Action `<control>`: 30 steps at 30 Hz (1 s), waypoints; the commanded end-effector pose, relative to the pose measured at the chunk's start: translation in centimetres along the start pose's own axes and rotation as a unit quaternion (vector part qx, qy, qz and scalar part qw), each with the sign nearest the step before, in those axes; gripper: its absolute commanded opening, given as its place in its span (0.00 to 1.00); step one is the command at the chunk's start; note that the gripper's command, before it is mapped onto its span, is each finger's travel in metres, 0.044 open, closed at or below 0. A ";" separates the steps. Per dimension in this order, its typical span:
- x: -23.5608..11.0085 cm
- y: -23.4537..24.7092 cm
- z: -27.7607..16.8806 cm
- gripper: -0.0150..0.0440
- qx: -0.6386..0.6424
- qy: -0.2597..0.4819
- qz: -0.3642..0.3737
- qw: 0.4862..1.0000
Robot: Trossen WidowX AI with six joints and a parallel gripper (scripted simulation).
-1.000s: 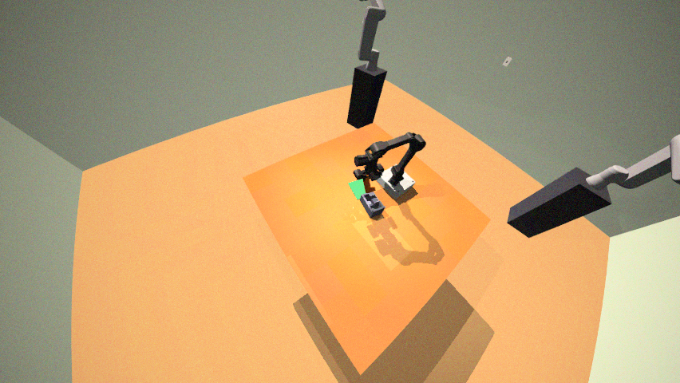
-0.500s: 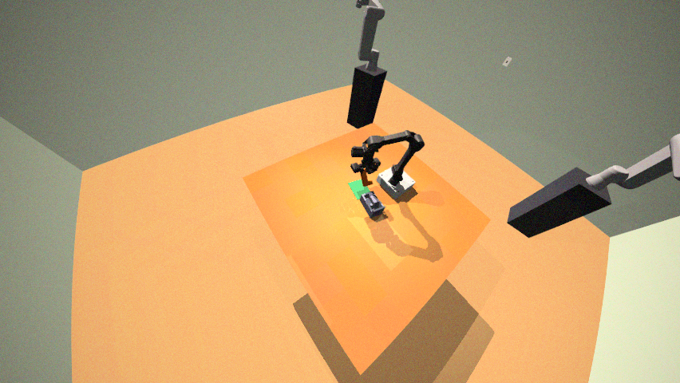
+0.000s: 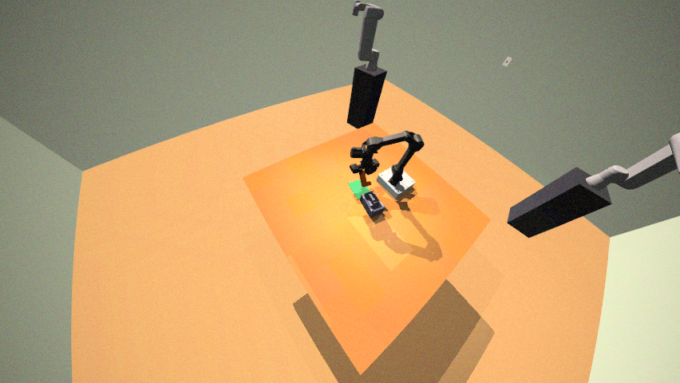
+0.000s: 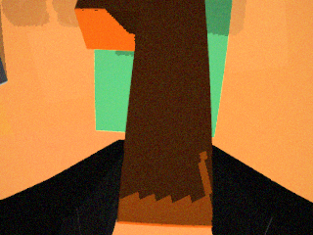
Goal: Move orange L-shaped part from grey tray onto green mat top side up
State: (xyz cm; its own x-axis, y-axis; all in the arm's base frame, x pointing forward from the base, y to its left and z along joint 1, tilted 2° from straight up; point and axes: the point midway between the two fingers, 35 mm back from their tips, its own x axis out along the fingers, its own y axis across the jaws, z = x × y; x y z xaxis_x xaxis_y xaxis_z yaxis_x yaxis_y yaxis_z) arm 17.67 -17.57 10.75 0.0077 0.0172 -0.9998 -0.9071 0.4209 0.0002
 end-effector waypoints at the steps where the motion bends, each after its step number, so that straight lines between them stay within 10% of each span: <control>1: 0.7 0.1 -0.1 0.25 -0.003 0.002 0.003 1.000; 30: 5.1 0.2 -0.1 0.25 -0.003 0.002 0.003 1.000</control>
State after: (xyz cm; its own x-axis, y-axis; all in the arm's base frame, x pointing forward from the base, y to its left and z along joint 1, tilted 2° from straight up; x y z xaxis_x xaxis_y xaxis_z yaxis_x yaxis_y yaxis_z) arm 17.68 -17.55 6.20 0.0079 0.0170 -0.9998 -0.9075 0.4200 -0.0001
